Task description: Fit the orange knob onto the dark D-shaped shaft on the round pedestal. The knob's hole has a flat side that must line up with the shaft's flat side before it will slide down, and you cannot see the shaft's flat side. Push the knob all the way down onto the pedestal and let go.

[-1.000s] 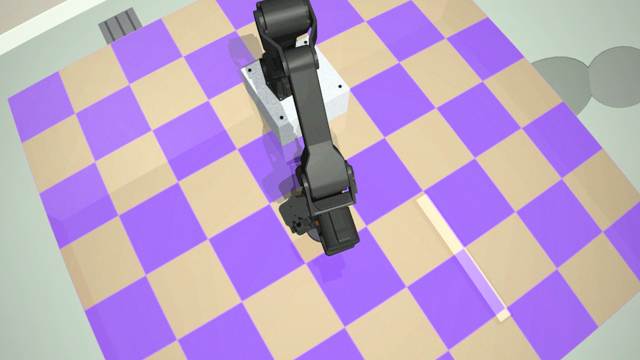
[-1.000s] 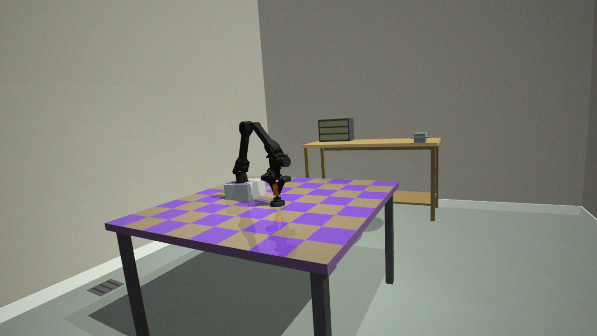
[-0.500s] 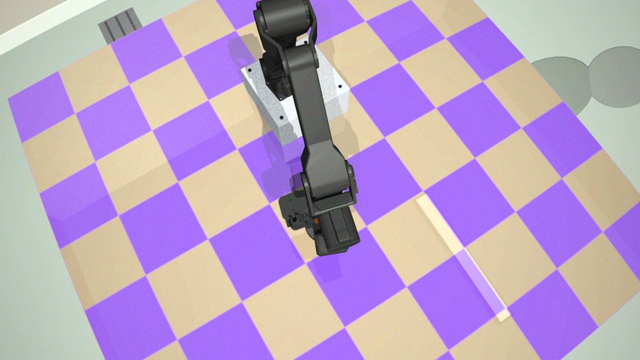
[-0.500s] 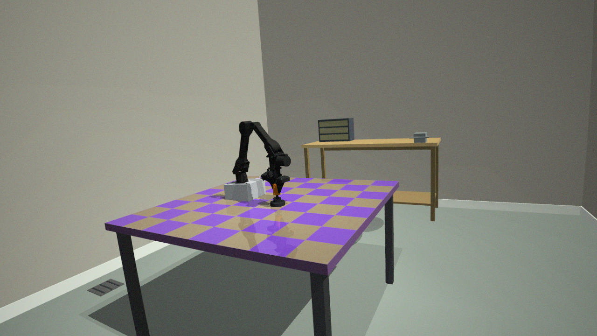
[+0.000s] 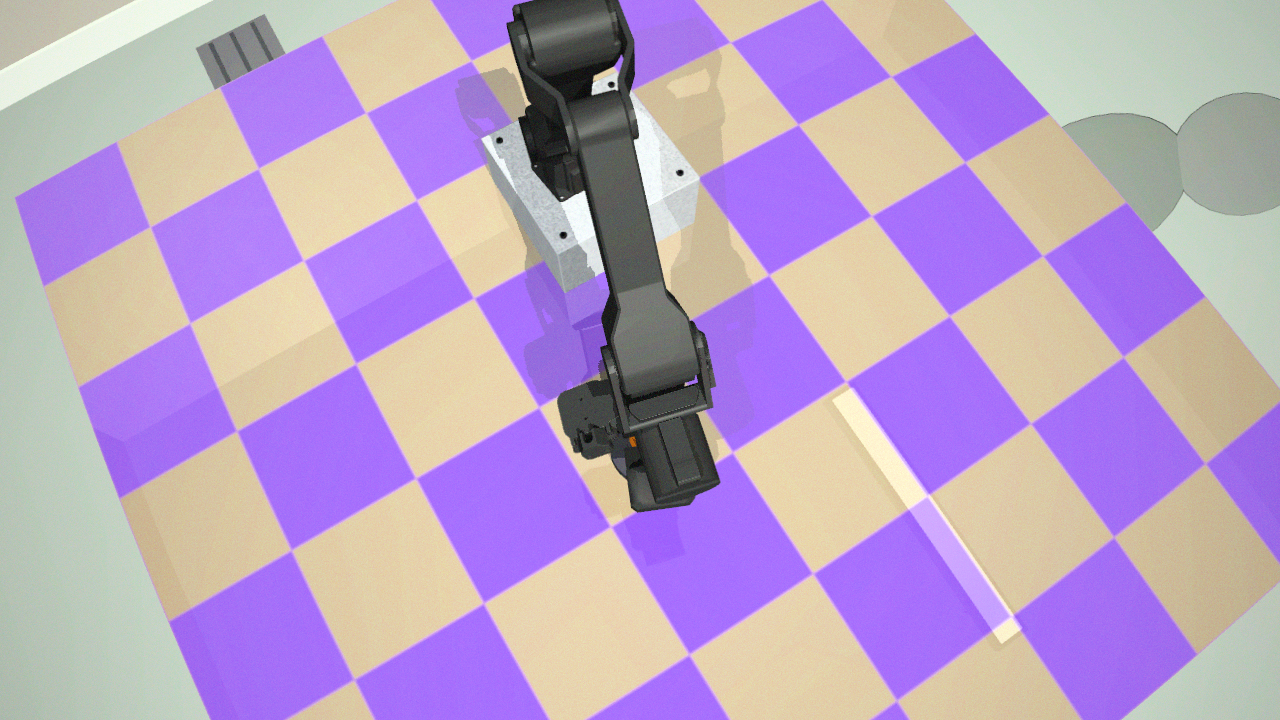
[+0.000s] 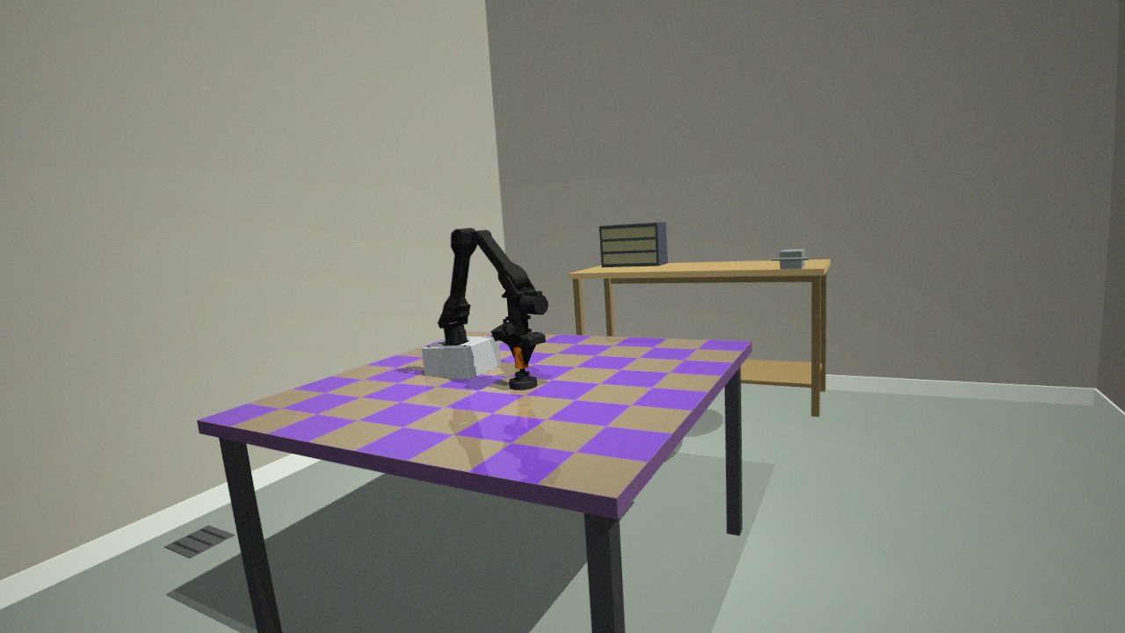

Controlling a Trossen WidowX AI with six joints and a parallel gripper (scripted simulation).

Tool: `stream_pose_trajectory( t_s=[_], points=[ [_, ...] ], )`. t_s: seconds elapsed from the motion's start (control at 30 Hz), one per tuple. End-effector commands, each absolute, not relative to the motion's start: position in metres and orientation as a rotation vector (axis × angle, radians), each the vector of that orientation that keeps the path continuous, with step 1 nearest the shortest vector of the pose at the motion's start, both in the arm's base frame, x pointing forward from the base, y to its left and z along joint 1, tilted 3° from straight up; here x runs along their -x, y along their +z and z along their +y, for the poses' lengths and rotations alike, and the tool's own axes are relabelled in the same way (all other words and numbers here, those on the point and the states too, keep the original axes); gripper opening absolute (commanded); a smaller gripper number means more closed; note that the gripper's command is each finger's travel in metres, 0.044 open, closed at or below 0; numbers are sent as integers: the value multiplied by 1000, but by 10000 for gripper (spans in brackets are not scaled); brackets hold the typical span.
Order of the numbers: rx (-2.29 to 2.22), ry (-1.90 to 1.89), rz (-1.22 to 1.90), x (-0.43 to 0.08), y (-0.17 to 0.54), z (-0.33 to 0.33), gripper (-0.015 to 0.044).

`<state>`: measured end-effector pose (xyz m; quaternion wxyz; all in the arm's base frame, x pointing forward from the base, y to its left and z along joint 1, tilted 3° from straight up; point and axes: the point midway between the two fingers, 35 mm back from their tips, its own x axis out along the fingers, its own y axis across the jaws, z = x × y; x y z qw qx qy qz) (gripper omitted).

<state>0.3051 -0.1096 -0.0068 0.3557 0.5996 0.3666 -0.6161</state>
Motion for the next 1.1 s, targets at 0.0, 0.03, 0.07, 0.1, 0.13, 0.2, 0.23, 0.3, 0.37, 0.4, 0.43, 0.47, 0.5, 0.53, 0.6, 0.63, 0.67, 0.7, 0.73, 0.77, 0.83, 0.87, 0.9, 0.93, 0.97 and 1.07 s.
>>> stream_pose_trajectory(
  t_s=[0.0,0.03,0.07,0.1,0.13,0.2,0.23,0.3,0.37,0.4,0.43,0.47,0.5,0.53,0.6,0.63,0.67,0.7,0.73,0.77,0.83,0.87,0.9,0.93,0.97,1.07],
  points=[
    [-1550,-1594,940,-305,-7,-110,0],
    [-1550,-1594,940,-305,-7,-110,0],
    [-1550,-1594,940,-305,-7,-110,0],
    [-1545,-1589,944,-305,-7,-110,0],
    [-1535,-1579,954,-305,-7,-110,0],
    [-1529,-1573,960,-305,-7,-110,0],
    [-1529,-1573,960,-305,-7,-110,0],
    [-1523,-1567,965,-305,-8,-110,0],
    [-1523,-1567,965,-305,-8,-110,0],
    [-1523,-1567,965,-305,-8,-110,0],
    [-1523,-1567,965,-305,-8,-110,0],
    [-1523,-1567,965,-305,-8,-110,0],
    [-1523,-1567,965,-305,-8,-110,0],
    [-1523,-1567,965,-305,-8,-110,0],
    [-1523,-1567,965,-305,-8,-110,0],
    [-1523,-1567,965,-305,-8,-110,0],
    [-1523,-1567,965,-305,-8,-110,0],
    [-1523,-1567,965,-305,-8,-110,0],
    [-1523,-1567,965,-305,-8,-110,0],
    [-1523,-1567,965,-305,-8,-110,0],
    [-1523,-1567,965,-305,-8,-110,0],
    [-1523,-1567,965,-305,-8,-110,0],
    [-1523,-1567,965,-305,-8,-110,0],
    [-1523,-1567,965,-305,-8,-110,0],
    [-1523,-1567,965,-305,-8,-110,0],
    [-1523,-1567,965,-305,-8,-110,0]
  ],
)
